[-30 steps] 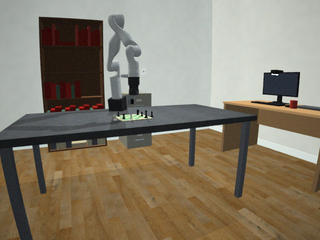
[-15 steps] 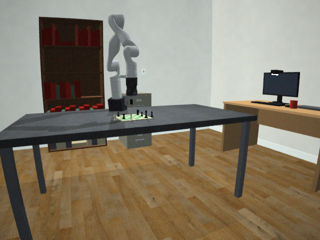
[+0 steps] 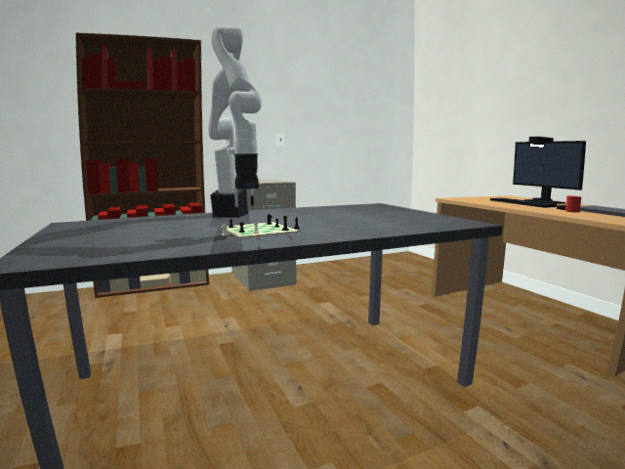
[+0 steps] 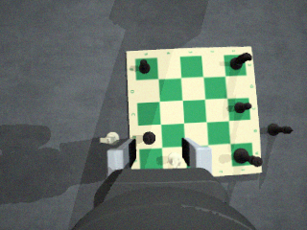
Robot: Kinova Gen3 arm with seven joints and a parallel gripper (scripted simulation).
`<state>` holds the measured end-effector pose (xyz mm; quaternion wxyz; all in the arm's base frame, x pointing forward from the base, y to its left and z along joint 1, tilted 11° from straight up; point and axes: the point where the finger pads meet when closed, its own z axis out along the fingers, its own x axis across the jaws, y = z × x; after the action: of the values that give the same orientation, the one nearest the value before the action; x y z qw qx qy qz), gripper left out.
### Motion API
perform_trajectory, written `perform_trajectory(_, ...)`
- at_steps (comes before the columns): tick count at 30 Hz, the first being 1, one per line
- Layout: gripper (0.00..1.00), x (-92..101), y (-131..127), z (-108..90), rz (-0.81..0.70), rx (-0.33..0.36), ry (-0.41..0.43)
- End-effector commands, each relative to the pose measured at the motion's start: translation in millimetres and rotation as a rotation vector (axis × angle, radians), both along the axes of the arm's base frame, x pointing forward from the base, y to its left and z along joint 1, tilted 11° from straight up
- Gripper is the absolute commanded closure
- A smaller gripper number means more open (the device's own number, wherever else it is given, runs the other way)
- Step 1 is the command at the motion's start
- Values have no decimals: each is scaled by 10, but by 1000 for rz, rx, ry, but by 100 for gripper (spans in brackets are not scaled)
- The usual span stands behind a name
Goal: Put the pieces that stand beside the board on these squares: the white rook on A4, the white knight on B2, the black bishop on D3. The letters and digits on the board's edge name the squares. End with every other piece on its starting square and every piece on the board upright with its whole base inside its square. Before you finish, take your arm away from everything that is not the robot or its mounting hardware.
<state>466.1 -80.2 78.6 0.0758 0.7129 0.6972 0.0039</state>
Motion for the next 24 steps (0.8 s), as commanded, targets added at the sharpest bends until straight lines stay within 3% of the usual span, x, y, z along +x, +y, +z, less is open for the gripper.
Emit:
perform_trajectory(1,0,-34,-61,5,-110,7,-11)
perform_trajectory(8,0,-92,-204,1,-499,54,-52)
perform_trajectory(10,0,-92,-204,1,-499,54,-52)
perform_trajectory(24,0,-94,-529,53,-1185,139,-146)
